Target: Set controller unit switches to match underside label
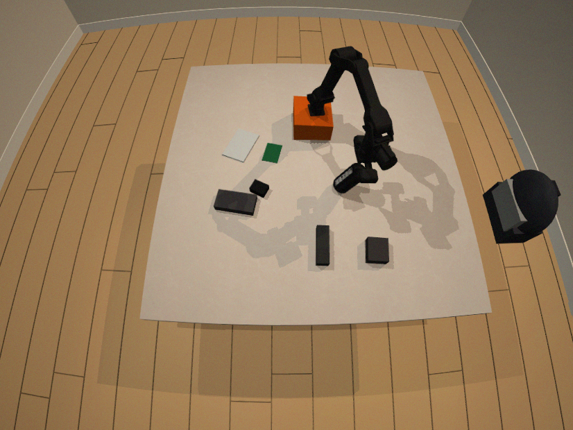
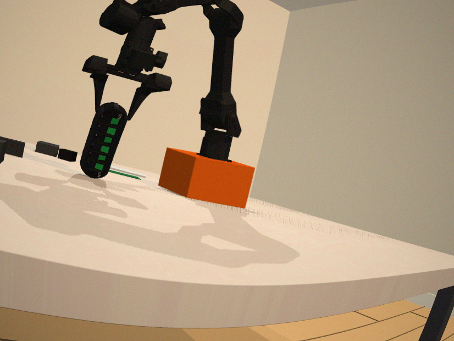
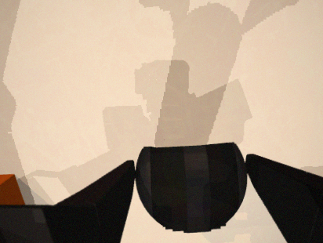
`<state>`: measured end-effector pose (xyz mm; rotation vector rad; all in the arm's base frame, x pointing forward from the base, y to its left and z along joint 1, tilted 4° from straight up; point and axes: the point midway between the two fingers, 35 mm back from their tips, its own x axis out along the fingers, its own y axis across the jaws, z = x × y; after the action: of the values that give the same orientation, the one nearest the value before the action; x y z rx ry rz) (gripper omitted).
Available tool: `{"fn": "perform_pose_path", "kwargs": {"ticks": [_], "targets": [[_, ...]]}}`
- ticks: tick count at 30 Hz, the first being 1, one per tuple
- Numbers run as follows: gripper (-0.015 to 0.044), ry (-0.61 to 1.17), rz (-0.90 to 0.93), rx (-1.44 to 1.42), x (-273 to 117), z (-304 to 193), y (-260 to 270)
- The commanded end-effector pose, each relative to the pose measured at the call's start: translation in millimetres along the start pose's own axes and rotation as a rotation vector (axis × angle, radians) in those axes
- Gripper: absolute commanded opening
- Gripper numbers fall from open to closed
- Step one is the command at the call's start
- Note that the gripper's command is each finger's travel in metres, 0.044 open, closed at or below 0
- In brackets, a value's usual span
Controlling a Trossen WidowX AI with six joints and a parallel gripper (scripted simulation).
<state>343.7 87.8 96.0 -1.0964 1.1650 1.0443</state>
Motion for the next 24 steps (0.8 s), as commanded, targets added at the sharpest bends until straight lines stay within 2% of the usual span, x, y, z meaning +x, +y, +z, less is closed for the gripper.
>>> {"fn": "perform_pose_path", "kwargs": {"ticks": [1, 24], "targets": [[0.0338, 0.001, 0.010, 0.005, 6, 3, 0], [0.0338, -0.001, 0.010, 0.005, 14, 20, 0]]}}
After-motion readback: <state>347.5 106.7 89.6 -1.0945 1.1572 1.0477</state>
